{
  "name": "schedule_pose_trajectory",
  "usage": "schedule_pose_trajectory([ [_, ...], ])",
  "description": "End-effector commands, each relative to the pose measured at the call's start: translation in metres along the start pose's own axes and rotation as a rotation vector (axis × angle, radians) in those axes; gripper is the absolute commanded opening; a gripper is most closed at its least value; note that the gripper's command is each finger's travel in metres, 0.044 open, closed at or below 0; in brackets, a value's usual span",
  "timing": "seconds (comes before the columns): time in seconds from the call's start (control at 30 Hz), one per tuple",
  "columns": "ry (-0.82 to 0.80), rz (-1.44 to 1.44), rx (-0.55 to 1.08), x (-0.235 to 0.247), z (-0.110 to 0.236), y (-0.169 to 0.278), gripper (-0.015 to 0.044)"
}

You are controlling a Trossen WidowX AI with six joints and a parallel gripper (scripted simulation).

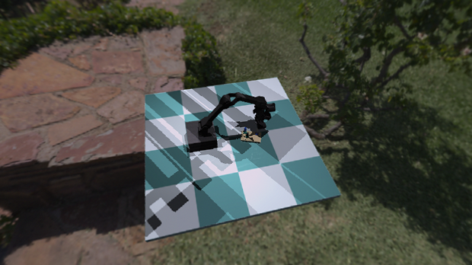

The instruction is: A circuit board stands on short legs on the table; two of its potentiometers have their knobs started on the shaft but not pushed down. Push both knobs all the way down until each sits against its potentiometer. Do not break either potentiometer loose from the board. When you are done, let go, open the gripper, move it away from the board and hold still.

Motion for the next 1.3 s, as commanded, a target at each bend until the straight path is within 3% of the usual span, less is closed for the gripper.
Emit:
schedule_pose_trajectory([
  [0.0, -0.002, -0.140, 0.004, 0.0003, -0.0024, 0.0006, 0.0000],
  [1.27, 0.001, -1.457, 0.005, 0.0005, -0.0068, 0.0008, 0.0000],
])
Point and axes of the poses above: the point midway between the two fingers, 35 mm back from their tips, its own z axis back along the fingers, its own x axis across the jaws, y = z × x, the point moved 7 cm from there along z, back along the fingers, and after that the axes turned 8 degrees about z, right-handed, at the moved point
